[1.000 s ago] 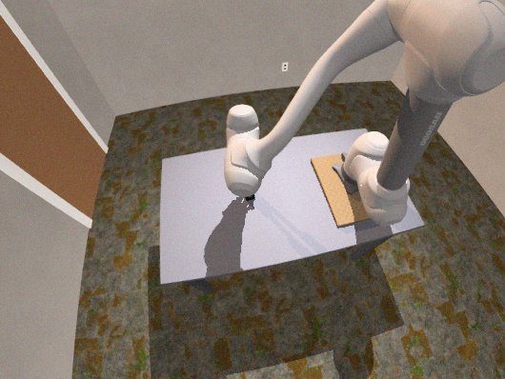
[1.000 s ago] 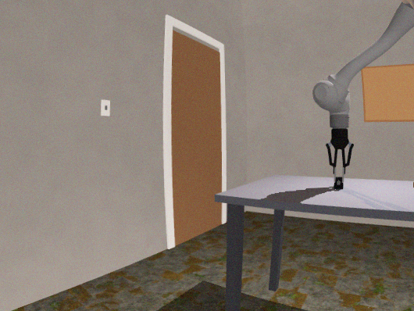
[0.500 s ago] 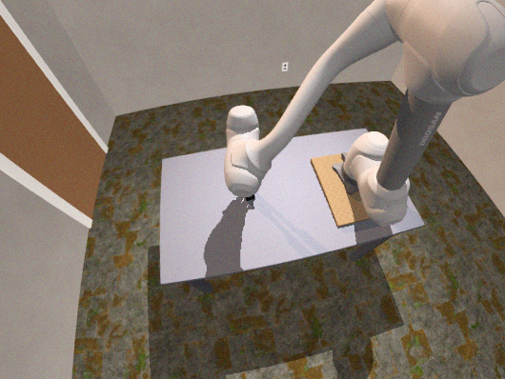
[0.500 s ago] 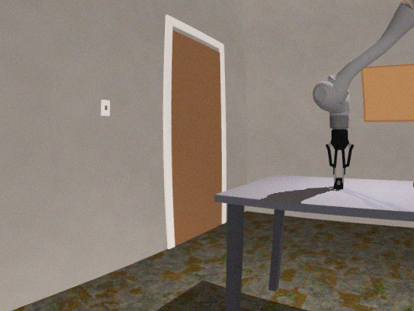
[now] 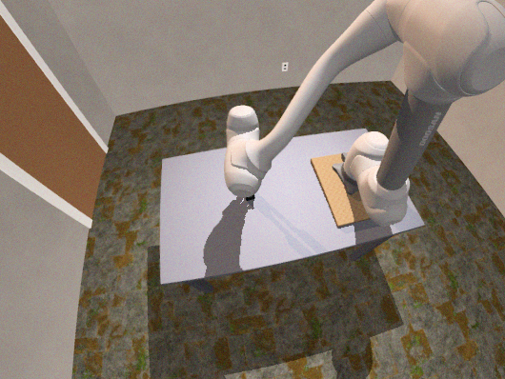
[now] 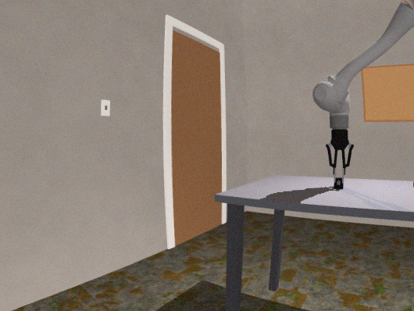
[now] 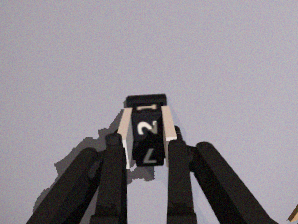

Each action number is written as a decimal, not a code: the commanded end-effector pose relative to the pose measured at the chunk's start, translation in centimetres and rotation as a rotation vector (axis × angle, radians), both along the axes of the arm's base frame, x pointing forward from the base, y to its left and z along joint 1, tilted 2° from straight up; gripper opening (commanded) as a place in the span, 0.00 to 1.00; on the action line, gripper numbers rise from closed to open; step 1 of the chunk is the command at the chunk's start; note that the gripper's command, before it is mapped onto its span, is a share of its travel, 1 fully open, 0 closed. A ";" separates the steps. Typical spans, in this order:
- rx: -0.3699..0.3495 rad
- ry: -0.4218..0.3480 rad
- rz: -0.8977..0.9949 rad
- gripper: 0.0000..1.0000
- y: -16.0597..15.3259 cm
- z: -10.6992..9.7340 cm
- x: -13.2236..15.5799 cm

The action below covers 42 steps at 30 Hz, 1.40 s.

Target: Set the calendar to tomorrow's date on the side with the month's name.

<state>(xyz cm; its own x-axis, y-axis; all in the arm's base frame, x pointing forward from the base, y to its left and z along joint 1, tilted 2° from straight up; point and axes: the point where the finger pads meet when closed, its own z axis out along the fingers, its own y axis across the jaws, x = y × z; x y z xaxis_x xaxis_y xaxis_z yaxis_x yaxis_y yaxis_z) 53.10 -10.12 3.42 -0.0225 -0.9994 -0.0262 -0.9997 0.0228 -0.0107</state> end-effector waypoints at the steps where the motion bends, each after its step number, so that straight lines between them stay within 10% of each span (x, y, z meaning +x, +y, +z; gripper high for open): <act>1: 0.000 0.000 0.000 0.16 0.0 0.0 0.0; 42: 0.000 0.000 0.000 0.21 0.0 0.0 0.0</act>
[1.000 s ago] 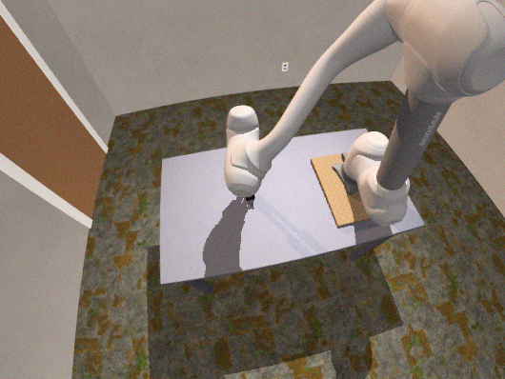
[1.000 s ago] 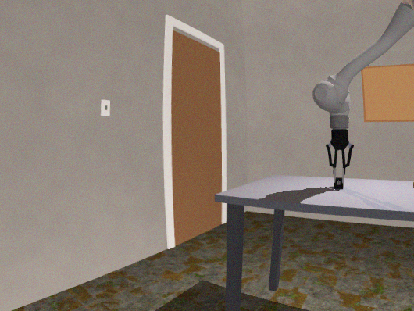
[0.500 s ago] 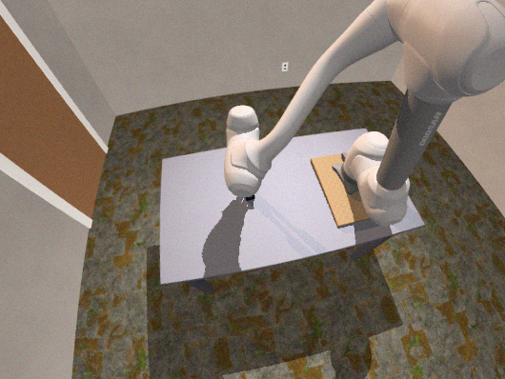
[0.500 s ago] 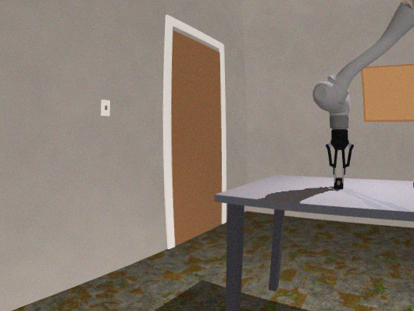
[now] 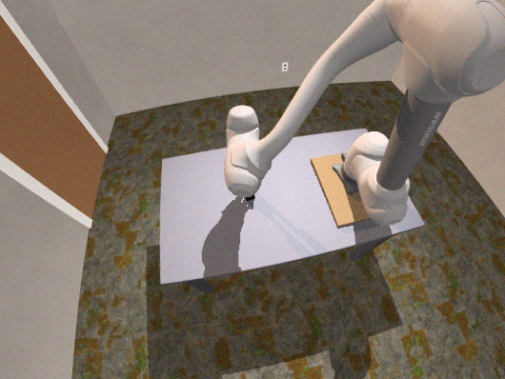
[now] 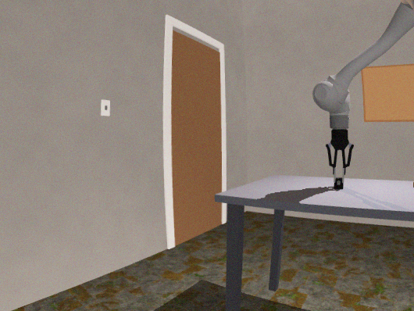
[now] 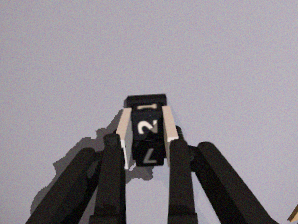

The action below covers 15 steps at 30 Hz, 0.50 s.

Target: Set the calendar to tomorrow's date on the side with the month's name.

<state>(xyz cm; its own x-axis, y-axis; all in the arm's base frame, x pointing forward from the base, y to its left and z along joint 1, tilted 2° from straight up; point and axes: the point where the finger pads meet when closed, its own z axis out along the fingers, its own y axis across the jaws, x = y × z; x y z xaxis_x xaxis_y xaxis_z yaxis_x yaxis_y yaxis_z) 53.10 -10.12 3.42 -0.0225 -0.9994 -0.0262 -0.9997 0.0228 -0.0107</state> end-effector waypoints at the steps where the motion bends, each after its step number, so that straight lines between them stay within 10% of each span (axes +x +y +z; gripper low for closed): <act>1: 0.000 0.000 0.000 0.23 0.0 0.0 0.0; 15: 0.000 0.000 0.000 0.28 0.0 0.0 0.0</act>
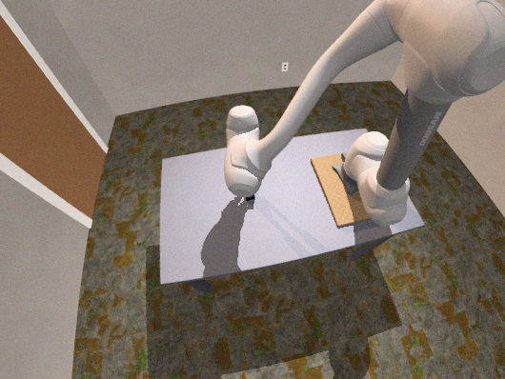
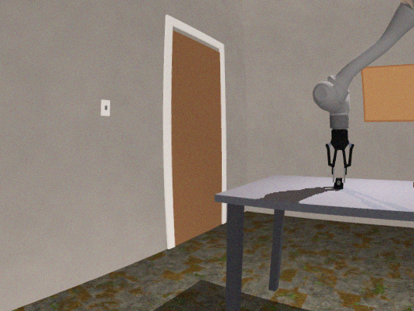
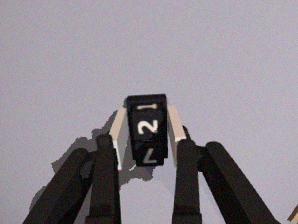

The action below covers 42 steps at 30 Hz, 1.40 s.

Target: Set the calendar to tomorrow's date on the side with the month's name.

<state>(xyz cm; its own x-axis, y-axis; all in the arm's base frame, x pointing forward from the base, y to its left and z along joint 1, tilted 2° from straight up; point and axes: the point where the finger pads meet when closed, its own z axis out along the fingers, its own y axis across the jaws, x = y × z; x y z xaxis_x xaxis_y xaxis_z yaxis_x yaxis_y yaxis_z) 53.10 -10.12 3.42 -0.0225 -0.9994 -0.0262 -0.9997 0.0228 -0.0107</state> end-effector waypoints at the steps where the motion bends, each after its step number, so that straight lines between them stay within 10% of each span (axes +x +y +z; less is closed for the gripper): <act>1: 0.000 0.000 0.000 0.28 0.0 0.0 0.0; 36: 0.000 0.000 0.000 0.28 -0.2 9.0 -0.1; 37: 0.000 0.000 0.000 1.00 -0.2 9.0 -0.1; 42: 0.000 0.000 0.000 1.00 -0.2 9.0 -0.1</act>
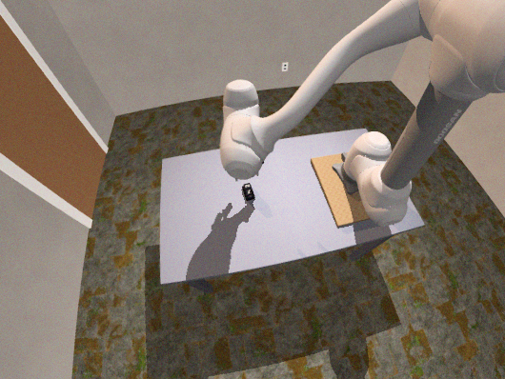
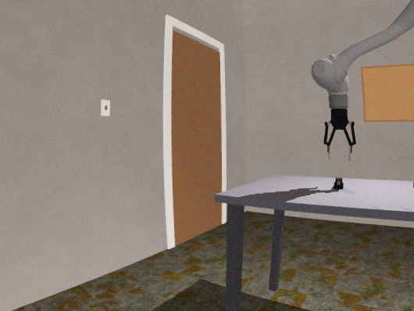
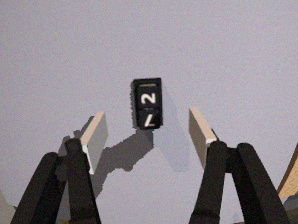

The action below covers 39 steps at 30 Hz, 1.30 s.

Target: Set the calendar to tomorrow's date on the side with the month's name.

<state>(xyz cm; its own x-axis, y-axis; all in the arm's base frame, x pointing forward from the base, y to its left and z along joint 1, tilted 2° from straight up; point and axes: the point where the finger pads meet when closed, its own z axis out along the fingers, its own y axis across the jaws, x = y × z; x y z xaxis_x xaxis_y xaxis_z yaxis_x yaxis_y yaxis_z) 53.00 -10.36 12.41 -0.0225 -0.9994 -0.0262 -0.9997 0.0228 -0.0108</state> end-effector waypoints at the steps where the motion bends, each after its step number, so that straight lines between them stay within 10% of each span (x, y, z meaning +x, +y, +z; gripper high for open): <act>1: 0.000 0.000 0.000 1.00 0.0 0.0 0.0; 21: 0.000 0.000 0.000 1.00 0.0 0.2 0.0; 39: 0.000 0.000 0.000 1.00 -0.1 4.8 -0.1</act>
<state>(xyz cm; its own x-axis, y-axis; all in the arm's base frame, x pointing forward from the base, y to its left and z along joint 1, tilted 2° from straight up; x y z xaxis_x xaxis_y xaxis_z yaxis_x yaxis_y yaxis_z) 52.95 -10.46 16.54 -0.0225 -0.9994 -0.0261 -0.9997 0.0228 -0.0109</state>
